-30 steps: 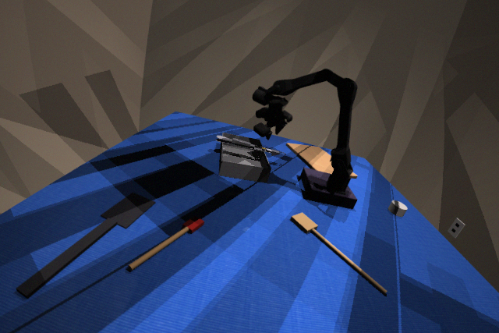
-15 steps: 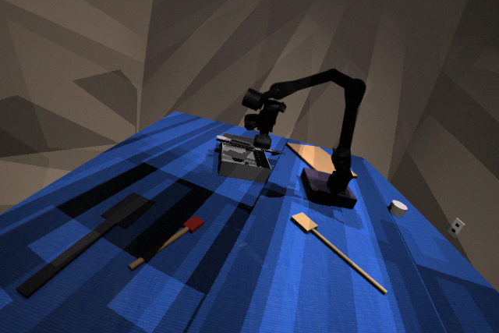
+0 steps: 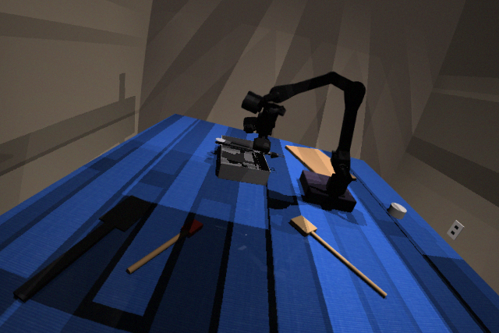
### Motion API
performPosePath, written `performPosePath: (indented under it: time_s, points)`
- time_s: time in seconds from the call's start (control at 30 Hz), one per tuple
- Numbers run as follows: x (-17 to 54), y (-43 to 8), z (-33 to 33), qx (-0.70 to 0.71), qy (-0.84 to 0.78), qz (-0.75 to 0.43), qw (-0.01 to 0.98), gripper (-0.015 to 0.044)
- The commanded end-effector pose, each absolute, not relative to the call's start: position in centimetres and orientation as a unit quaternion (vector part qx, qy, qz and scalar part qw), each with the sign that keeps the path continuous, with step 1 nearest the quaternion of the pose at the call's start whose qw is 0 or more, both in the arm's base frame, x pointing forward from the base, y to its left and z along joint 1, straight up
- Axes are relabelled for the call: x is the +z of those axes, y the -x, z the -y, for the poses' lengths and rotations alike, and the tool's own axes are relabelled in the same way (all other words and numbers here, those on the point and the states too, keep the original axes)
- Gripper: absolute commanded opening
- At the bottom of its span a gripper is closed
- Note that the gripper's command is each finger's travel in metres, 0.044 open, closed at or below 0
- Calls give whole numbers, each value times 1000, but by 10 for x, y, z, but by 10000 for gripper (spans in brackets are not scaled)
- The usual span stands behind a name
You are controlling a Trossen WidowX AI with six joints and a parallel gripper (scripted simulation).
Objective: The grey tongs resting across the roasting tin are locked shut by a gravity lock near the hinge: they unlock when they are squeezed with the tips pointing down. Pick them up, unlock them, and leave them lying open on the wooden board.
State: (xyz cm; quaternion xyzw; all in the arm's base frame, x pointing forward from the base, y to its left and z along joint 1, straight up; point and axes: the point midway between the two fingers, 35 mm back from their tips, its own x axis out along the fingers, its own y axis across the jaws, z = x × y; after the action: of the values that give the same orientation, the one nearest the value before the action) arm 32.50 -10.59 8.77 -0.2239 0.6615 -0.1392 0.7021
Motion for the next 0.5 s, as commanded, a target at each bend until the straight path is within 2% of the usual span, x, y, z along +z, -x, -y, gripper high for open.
performPosePath:
  time_s: [0.0,0.47]
  points:
    - [81,-326,110,-140,227,-663,700,260]
    - [61,-329,121,-140,227,-663,700,260]
